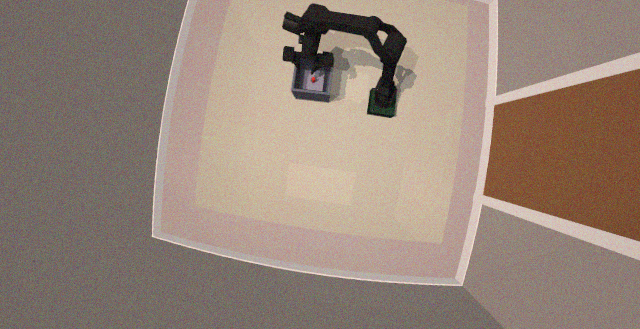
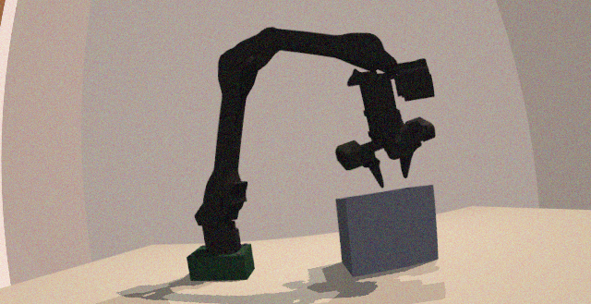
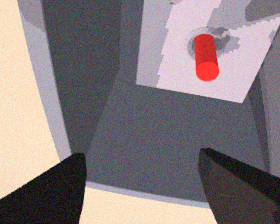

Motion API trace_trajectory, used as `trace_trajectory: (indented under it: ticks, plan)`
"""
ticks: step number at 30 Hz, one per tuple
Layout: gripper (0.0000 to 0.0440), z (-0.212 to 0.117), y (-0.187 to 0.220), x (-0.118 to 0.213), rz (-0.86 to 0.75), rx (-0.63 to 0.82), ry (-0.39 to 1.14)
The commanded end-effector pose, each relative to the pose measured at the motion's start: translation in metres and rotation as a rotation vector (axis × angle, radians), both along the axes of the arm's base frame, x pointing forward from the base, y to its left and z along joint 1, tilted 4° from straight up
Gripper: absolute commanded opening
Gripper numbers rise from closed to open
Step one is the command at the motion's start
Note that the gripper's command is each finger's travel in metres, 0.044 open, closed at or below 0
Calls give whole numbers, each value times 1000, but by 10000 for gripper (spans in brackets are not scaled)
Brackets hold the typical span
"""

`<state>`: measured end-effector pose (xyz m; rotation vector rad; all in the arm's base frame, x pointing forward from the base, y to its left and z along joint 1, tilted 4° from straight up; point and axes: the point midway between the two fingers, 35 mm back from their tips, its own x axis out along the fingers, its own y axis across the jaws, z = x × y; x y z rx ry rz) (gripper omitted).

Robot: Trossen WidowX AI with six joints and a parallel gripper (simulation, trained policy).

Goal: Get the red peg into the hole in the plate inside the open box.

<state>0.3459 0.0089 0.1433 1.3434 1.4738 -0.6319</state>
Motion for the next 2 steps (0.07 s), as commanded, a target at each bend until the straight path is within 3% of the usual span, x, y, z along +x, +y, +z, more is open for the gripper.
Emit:
trace_trajectory:
  ticks: [1,2]
  plan:
    - [255,11,-2,4,1,31,-23]
    - [259,13,-3,5,1,36,-27]
